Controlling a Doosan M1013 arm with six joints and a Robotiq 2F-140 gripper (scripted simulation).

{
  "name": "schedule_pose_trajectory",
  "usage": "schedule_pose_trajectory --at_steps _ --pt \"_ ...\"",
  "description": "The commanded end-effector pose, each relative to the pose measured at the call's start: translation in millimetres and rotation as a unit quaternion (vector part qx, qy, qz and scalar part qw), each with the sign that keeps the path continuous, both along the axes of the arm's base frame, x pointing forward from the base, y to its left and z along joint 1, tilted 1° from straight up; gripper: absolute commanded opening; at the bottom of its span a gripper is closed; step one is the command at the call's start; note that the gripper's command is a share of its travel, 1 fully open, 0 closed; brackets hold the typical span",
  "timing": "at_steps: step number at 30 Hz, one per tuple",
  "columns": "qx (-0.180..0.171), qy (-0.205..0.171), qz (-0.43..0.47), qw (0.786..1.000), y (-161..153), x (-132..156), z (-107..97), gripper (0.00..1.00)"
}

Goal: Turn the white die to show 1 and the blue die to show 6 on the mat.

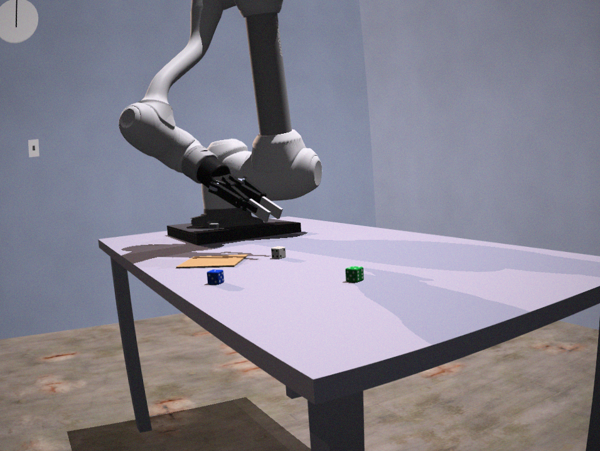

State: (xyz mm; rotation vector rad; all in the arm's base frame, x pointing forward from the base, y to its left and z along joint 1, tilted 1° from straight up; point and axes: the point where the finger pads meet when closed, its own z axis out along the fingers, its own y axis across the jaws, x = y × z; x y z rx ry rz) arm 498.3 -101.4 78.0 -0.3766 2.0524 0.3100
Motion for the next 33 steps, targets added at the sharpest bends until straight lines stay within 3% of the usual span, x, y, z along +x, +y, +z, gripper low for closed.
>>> schedule_pose_trajectory --at_steps 1,5,12,15,17,22,29,32,33 --pt "0.028 0.037 0.043 0.998 25 3 0 0.32" --pt "0.050 0.091 0.089 0.991 51 2 -2 0.32" --pt "0.057 0.184 0.138 0.972 75 -5 -8 0.32" --pt "0.057 0.187 0.139 0.971 76 -5 -8 0.32" --pt "0.047 0.245 0.156 0.956 82 -10 -11 0.32" --pt "0.023 0.308 0.161 0.937 81 -13 -13 0.32" --pt "-0.033 0.390 0.143 0.909 66 -9 -11 0.32" --pt "-0.040 0.397 0.140 0.906 64 -7 -10 0.32" --pt "-0.062 0.417 0.127 0.898 57 -3 -7 0.32"
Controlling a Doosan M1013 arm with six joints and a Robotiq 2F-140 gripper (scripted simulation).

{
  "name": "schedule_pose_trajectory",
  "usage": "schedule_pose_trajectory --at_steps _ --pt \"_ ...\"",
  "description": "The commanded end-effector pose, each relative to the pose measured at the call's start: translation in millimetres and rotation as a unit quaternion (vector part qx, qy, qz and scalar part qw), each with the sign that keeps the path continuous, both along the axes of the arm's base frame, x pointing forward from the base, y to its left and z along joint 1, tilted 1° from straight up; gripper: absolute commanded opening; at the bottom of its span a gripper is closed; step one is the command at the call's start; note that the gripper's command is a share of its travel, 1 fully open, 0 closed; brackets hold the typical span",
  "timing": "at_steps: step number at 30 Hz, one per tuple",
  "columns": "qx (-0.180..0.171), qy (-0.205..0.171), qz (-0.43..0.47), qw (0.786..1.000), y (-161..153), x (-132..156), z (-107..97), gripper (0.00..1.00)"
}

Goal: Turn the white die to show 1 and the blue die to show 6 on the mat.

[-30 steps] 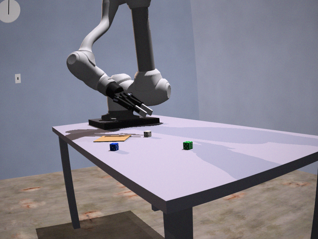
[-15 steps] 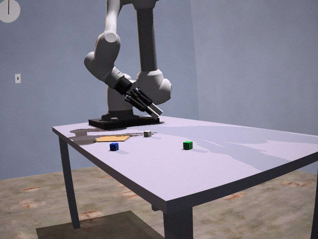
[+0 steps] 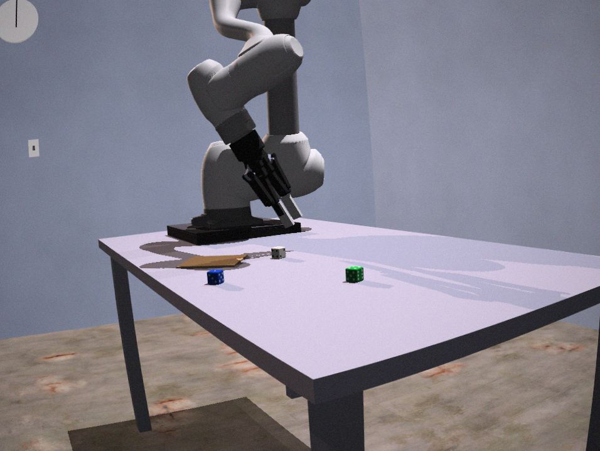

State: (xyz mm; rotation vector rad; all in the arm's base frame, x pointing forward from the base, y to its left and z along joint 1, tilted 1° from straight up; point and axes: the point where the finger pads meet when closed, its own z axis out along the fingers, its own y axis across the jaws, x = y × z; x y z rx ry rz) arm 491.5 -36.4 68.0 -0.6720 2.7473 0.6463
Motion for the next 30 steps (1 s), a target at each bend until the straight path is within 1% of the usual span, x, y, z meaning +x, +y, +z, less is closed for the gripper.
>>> schedule_pose_trajectory --at_steps 1,2,3,4,5,6,7,8,9,12,13,15,17,20,21,30 --pt "-0.065 0.058 -0.004 0.996 -13 8 6 0.32" --pt "-0.072 0.061 -0.005 0.996 -15 10 7 0.32" --pt "-0.089 0.068 -0.009 0.994 -20 14 10 0.32" --pt "-0.098 0.071 -0.011 0.993 -23 17 12 0.32" --pt "-0.118 0.076 -0.017 0.990 -28 22 16 0.32" --pt "-0.123 0.078 -0.018 0.989 -30 24 17 0.32" --pt "-0.146 0.082 -0.025 0.986 -36 31 23 0.32" --pt "-0.160 0.084 -0.031 0.983 -40 36 27 0.32" --pt "-0.166 0.084 -0.033 0.982 -41 38 28 0.32" --pt "-0.208 0.084 -0.051 0.973 -53 55 42 0.32" --pt "-0.217 0.083 -0.055 0.971 -55 59 46 0.32" --pt "-0.217 0.083 -0.055 0.971 -55 59 46 0.32" --pt "-0.227 0.082 -0.060 0.969 -57 64 50 0.32" --pt "-0.230 0.081 -0.061 0.968 -58 65 51 0.32" --pt "-0.230 0.081 -0.061 0.968 -58 65 51 1.00" --pt "-0.230 0.081 -0.061 0.968 -58 65 51 1.00"
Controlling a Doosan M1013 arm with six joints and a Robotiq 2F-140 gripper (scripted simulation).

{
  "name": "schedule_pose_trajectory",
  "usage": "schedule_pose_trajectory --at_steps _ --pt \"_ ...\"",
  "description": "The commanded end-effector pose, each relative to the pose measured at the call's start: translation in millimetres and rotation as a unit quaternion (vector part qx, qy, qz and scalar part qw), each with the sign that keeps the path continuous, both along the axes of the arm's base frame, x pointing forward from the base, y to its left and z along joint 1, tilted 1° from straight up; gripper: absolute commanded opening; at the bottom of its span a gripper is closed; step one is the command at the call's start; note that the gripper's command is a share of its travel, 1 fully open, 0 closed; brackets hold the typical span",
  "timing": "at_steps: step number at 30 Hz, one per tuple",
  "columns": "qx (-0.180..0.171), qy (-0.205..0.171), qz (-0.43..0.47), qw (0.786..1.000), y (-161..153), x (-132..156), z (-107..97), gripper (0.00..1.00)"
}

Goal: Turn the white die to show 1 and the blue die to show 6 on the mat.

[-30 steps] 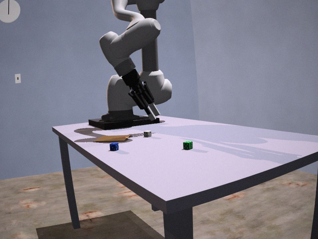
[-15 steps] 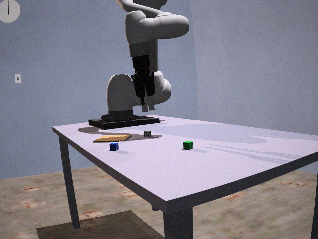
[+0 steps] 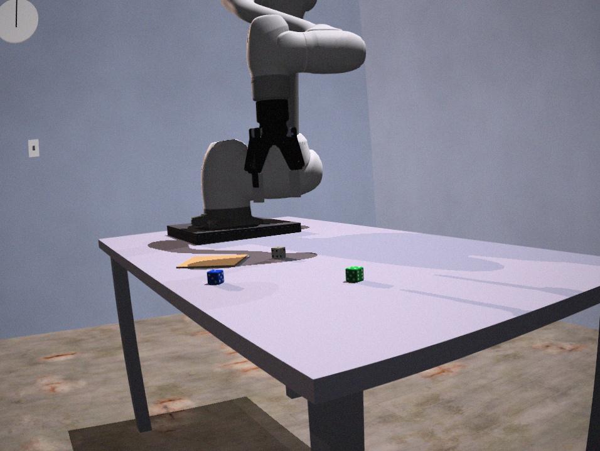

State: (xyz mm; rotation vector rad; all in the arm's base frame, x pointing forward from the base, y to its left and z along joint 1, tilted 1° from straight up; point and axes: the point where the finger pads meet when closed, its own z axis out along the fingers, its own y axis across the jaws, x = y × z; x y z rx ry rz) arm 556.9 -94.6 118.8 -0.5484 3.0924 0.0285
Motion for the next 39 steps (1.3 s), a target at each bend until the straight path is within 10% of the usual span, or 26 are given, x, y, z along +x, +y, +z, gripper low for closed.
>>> schedule_pose_trajectory --at_steps 1,20,39 --pt "0.000 0.000 0.000 1.000 0 0 0 1.00" --pt "0.001 -0.003 0.191 0.982 0 -1 -4 1.00" --pt "0.001 -0.009 0.520 0.854 -1 -2 -13 1.00"
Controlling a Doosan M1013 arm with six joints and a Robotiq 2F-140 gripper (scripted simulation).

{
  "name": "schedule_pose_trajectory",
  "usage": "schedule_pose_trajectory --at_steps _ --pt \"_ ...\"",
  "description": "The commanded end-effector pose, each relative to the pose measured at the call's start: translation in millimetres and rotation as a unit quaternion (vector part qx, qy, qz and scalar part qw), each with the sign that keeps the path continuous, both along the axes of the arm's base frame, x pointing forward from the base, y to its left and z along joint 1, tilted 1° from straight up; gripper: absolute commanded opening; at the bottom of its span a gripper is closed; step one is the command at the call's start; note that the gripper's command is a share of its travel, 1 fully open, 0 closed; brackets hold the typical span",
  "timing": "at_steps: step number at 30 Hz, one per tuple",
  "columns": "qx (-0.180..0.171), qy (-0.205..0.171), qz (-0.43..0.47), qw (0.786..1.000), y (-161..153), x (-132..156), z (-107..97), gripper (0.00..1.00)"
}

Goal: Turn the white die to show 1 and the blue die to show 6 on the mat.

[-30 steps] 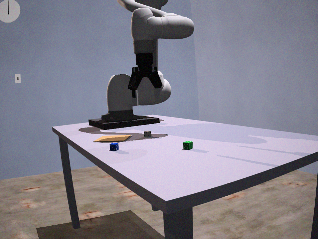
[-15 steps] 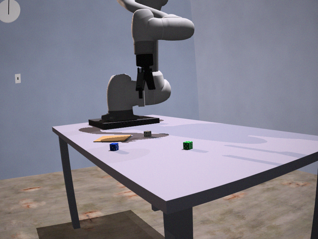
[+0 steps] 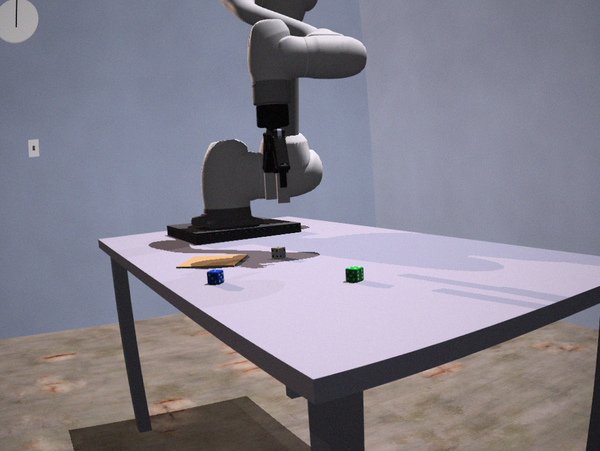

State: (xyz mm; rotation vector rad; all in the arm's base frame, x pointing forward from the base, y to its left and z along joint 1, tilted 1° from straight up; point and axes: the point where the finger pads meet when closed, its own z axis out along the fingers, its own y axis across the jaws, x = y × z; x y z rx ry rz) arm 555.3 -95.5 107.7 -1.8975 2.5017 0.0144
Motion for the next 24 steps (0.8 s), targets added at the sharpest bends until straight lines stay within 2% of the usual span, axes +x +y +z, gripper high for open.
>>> schedule_pose_trajectory --at_steps 1,8,12,14,16,20,24 --pt "0.005 -0.002 0.087 0.996 -0.4 -0.3 -1.9 1.00" --pt "0.006 -0.004 0.201 0.980 -0.6 -0.8 -4.6 1.00" --pt "0.006 -0.005 0.279 0.960 -0.8 -1.1 -6.5 1.00" --pt "0.006 -0.005 0.279 0.960 -0.8 -1.1 -6.5 1.00" --pt "0.006 -0.005 0.341 0.940 -1.0 -1.3 -7.9 1.00" --pt "0.006 -0.006 0.399 0.917 -1.1 -1.6 -9.4 1.00" --pt "0.006 -0.007 0.467 0.884 -1.3 -1.9 -11.1 1.00"
